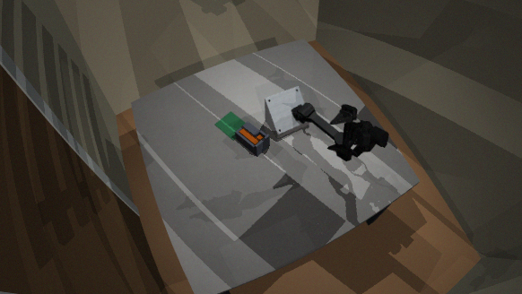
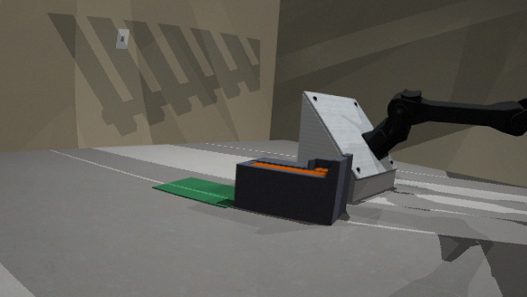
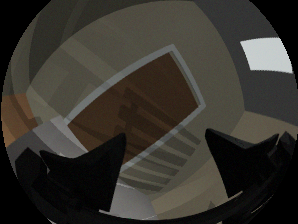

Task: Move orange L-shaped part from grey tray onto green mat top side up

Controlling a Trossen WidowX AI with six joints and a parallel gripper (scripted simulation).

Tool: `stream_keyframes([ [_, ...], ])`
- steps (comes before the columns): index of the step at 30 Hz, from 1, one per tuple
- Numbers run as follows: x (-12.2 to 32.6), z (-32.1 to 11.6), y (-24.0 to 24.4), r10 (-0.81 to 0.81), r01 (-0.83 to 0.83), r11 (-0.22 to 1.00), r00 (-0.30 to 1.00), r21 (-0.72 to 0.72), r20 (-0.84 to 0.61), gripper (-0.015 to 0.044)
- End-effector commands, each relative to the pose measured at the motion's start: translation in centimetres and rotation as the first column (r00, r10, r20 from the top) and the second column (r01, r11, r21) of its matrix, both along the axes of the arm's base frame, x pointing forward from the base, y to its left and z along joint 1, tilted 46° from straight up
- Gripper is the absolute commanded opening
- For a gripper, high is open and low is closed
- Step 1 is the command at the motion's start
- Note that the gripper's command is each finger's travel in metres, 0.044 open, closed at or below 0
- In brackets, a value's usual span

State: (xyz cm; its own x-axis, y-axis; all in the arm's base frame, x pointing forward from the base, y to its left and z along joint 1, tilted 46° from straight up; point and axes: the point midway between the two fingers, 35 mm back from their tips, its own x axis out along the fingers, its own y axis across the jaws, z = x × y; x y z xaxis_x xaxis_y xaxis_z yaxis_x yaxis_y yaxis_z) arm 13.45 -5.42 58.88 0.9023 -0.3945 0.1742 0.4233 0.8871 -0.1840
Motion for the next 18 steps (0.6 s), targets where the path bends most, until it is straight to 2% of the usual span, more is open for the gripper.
stream_keyframes([
  [1,0.1,-0.2,-0.3,0.004,-0.004,1.0,1.0,0.009,-0.004,0.0374],
  [8,1.9,-2.9,-4.1,0.044,-0.039,0.997,0.997,0.072,-0.071,0.019],
  [11,3.3,-4.8,-6.1,0.079,-0.064,0.989,0.99,0.135,-0.113,0.018],
  [18,8.3,-14.0,-11.0,0.232,-0.121,0.932,0.922,0.341,-0.309,0.018],
])
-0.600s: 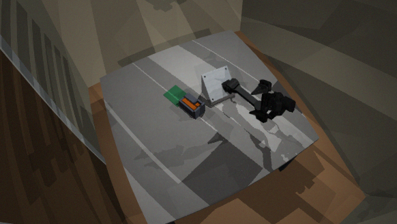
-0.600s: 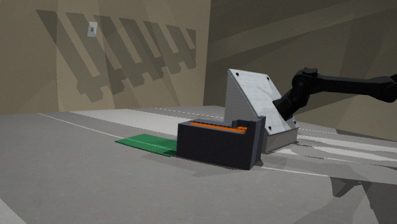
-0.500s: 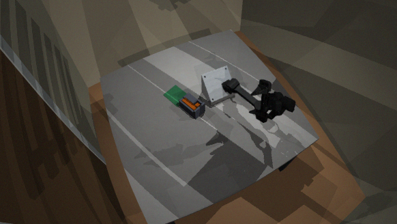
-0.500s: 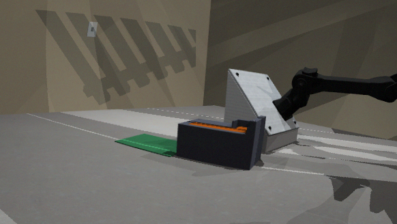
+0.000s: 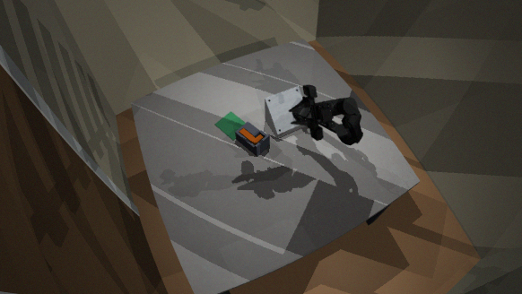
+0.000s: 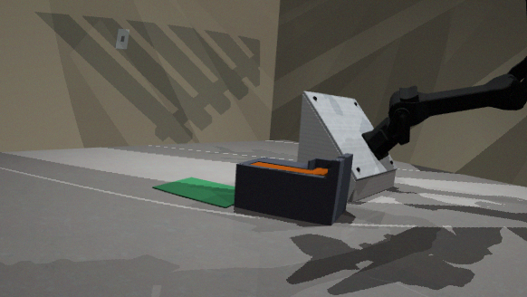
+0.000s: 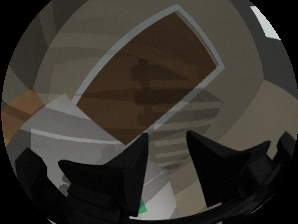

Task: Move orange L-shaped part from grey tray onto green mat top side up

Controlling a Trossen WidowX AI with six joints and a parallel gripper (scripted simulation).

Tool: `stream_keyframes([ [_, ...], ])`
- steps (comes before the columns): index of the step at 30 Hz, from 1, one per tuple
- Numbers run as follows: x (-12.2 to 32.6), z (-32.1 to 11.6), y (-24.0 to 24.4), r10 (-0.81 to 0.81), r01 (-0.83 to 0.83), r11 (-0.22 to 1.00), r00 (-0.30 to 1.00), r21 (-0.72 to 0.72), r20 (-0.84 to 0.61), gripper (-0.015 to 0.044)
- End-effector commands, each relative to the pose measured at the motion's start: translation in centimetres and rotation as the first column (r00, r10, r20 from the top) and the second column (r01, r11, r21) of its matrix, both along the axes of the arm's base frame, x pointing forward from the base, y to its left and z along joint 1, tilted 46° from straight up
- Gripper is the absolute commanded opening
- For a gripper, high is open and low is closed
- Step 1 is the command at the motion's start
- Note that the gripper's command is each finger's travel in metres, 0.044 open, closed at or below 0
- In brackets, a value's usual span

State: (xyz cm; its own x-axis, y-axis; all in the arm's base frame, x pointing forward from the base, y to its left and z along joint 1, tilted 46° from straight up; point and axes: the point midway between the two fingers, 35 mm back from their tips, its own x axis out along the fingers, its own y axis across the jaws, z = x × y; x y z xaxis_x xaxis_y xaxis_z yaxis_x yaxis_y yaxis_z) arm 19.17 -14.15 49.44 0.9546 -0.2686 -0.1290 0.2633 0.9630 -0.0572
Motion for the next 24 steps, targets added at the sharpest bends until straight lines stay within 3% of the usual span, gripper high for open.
stream_keyframes([
  [1,3.2,-6.0,-2.7,0.074,-0.056,0.991,0.987,0.124,-0.146,0.018],
  [7,6.8,-16.1,-3.2,0.27,-0.157,0.937,0.894,0.313,-0.357,0.018],
  [13,8.4,-26.2,-0.3,0.522,-0.241,0.819,0.69,0.521,-0.501,0.018],
  [21,5.7,-37.4,7.7,0.852,-0.254,0.519,0.223,0.816,-0.473,0.018],
  [24,5.1,-38.1,8.5,0.876,-0.243,0.482,0.171,0.842,-0.452,0.018],
])
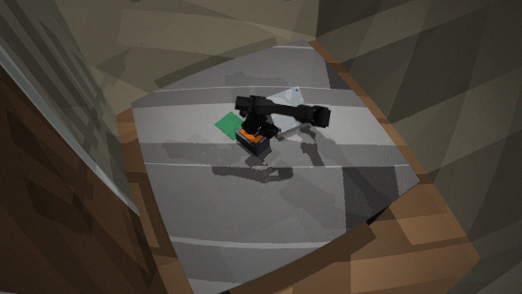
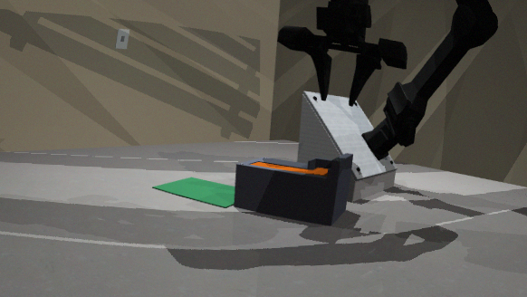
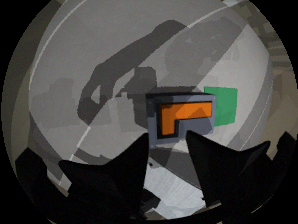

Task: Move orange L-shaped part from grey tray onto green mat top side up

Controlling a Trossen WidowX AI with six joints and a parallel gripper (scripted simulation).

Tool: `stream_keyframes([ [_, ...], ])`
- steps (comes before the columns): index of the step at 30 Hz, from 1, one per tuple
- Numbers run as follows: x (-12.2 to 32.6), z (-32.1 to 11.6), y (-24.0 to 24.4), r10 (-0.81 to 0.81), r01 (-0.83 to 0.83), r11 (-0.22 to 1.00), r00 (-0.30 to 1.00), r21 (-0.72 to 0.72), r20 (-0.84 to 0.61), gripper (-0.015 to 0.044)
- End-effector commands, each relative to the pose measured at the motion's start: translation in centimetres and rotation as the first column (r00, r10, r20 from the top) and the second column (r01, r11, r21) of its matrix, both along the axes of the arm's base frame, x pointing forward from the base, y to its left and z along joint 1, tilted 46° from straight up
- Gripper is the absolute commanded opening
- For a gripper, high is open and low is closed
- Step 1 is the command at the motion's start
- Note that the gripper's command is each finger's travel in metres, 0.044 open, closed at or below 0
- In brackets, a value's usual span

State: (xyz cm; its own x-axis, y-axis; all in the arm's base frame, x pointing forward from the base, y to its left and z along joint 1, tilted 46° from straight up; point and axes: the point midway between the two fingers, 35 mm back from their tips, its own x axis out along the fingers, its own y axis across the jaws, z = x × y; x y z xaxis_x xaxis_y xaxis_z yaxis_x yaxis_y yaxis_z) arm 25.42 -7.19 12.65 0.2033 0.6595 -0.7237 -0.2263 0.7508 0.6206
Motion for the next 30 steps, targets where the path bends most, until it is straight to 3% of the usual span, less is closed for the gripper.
stream_keyframes([
  [1,-1.2,-1.3,1.6,0.081,-0.077,0.995,0.995,0.057,-0.059,0.018],
  [8,-1.0,-1.8,2.0,0.08,-0.077,0.995,0.995,0.056,-0.059,0.018],
  [15,-0.4,-6.3,6.7,0.081,-0.077,0.995,0.995,0.059,-0.057,0.018],
  [30,-0.2,-7.2,7.6,0.08,-0.077,0.995,0.995,0.059,-0.057,0.018],
])
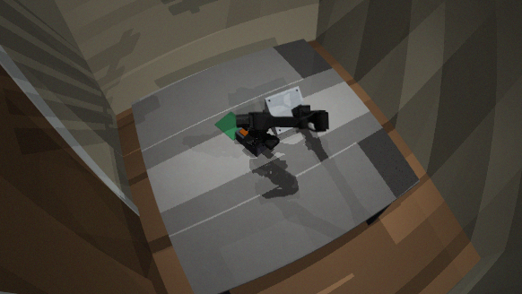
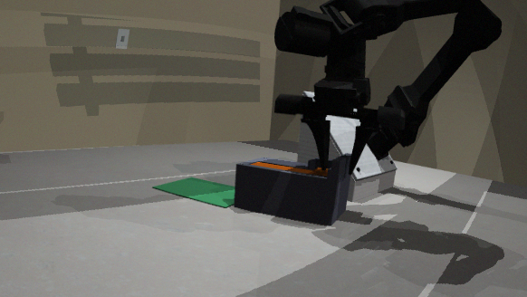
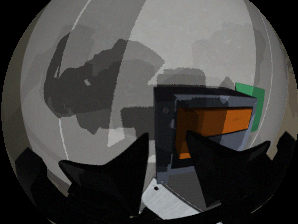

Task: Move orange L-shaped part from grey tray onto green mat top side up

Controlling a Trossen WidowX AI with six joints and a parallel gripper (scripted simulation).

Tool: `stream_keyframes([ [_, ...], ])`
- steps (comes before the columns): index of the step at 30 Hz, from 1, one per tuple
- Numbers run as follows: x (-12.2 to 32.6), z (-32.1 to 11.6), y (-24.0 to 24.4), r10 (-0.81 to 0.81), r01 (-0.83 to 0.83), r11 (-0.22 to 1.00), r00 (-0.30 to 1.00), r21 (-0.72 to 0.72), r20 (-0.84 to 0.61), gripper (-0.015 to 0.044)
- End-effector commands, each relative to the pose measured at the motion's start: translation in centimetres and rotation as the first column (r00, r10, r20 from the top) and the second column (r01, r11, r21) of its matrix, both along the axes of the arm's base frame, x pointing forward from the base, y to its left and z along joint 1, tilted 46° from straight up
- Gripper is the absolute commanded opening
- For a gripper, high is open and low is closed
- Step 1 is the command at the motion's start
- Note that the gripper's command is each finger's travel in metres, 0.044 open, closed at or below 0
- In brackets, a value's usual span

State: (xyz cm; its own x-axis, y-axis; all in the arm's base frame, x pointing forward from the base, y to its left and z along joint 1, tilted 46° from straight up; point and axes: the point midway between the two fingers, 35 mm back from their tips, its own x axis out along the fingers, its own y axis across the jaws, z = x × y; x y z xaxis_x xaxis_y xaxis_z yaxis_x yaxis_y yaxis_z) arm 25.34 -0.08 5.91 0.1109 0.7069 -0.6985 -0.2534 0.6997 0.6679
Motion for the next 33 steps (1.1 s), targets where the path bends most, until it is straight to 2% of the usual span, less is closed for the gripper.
stream_keyframes([
  [1,-0.1,-0.6,0.6,-0.003,0.003,1.0,1.0,0.007,-0.009,0.018],
  [33,0.1,-2.2,2.4,-0.003,0.003,1.0,1.0,0.01,-0.008,0.018],
])
